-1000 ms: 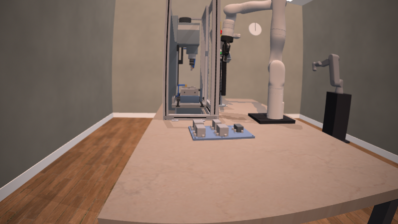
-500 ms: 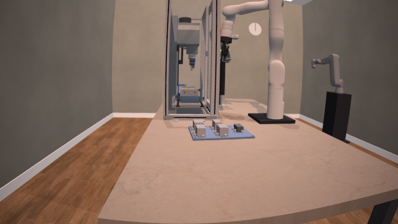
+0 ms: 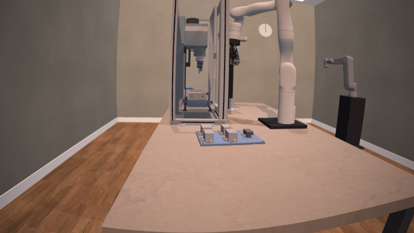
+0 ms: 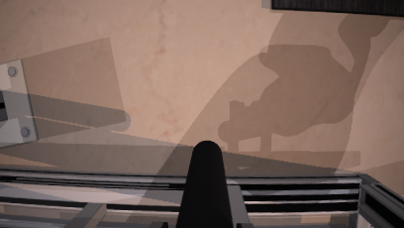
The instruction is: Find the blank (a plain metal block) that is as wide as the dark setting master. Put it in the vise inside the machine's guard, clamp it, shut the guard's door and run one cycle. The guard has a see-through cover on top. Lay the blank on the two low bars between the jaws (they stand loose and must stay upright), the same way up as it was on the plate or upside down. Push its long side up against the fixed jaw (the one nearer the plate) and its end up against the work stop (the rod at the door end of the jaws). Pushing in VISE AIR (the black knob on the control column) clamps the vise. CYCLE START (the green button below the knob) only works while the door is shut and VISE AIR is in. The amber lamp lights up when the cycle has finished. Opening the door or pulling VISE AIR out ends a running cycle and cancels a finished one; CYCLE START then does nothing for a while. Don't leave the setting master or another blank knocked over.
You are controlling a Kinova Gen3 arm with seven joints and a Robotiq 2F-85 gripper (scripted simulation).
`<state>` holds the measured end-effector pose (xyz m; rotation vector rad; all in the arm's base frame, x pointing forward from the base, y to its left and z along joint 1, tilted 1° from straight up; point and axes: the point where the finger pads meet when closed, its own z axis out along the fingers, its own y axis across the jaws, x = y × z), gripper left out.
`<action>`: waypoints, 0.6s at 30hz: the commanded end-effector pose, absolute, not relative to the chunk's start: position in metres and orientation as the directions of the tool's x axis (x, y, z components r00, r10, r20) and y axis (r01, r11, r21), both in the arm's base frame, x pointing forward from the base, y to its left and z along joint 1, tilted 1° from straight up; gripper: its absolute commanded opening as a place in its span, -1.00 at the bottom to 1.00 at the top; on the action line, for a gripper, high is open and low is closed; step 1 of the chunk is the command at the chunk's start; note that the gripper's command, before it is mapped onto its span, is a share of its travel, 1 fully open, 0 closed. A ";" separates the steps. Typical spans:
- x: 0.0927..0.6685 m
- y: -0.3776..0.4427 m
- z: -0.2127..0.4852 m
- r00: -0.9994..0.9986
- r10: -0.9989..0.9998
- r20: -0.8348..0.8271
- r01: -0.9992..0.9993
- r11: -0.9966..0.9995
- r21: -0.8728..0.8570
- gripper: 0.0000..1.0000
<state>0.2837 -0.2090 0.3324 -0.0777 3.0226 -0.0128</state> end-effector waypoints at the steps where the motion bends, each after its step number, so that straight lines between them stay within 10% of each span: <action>1: 0.285 -0.224 0.333 -0.992 -0.052 -0.119 -0.052 0.999 -0.009 -0.22; 18: 0.287 -0.264 0.333 -0.992 -0.052 -0.119 -0.052 0.999 -0.009 -0.22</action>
